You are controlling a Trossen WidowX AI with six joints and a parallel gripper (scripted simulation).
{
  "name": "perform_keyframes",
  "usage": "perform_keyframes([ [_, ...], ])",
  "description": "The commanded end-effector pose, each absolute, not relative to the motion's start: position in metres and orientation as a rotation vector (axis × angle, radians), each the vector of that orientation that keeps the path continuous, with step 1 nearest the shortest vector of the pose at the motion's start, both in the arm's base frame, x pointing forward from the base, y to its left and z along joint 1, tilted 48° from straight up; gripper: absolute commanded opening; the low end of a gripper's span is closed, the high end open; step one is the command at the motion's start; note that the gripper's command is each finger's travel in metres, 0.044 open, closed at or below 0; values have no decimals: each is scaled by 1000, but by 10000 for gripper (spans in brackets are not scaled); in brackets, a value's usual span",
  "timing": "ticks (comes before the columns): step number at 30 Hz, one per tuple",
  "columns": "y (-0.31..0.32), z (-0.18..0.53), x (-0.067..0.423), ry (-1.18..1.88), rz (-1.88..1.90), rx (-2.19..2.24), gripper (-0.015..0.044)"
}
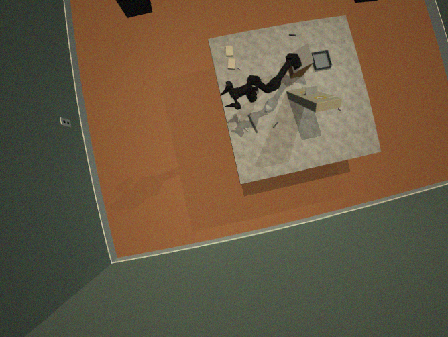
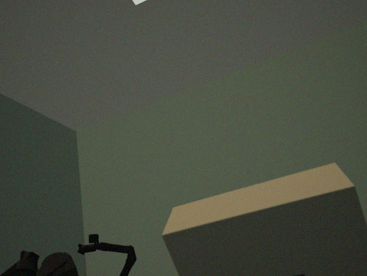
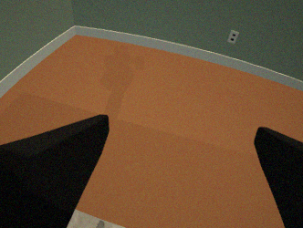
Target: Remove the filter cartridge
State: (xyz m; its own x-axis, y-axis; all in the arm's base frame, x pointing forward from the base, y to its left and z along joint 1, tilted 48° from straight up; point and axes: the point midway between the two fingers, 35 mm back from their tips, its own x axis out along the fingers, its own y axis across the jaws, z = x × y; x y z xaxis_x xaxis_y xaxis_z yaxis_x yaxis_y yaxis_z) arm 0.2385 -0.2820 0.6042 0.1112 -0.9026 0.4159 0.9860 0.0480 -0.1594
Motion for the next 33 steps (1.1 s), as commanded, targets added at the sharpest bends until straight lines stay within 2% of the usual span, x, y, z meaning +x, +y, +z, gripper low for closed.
perform_keyframes([
  [1,-281,606,236,-230,-1460,-458,374],
  [11,-220,691,119,-495,-1600,-792,111],
  [23,-63,740,-10,-785,-1898,-1364,105],
  [33,104,714,-59,-970,-2236,-1909,105],
])
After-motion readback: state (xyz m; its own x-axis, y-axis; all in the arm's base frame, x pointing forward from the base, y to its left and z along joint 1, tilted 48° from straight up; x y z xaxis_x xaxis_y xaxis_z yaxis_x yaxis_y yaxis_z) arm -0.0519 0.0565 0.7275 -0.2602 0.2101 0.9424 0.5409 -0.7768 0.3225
